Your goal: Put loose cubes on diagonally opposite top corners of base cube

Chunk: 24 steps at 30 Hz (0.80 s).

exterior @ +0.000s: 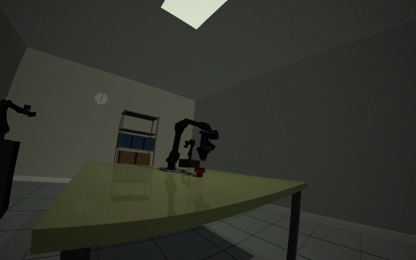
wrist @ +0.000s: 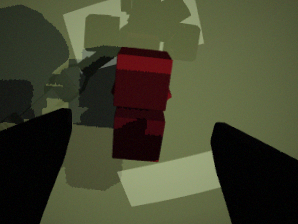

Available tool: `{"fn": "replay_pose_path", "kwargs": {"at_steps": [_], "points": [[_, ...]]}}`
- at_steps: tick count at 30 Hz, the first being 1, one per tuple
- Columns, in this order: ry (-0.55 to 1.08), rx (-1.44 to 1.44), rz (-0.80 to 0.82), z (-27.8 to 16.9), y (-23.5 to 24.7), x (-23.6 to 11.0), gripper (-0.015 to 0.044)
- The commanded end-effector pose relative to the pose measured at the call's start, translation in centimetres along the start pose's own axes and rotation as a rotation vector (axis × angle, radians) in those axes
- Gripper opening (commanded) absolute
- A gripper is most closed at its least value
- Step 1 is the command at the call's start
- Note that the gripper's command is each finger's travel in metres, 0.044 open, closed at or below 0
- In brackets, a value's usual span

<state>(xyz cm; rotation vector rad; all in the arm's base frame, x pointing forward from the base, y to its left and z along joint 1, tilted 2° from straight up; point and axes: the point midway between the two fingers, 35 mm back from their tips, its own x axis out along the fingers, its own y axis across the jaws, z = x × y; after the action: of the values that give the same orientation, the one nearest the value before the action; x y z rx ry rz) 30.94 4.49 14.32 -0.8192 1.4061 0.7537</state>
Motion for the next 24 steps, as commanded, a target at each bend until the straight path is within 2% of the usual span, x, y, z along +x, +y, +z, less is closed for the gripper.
{"fn": "replay_pose_path", "kwargs": {"at_steps": [1, 7, 15, 24], "points": [[-0.001, 0.0, -0.002, 0.0, 0.0, -0.5, 0.0389], [-0.003, 0.0, -0.002, 0.7, 0.5, -0.6, 0.04], [-0.009, 0.0, 0.006, 7.2, 8.4, -0.9, 0.04], [-0.009, 0.0, 0.006, 7.4, 8.6, -0.9, 0.04]]}}
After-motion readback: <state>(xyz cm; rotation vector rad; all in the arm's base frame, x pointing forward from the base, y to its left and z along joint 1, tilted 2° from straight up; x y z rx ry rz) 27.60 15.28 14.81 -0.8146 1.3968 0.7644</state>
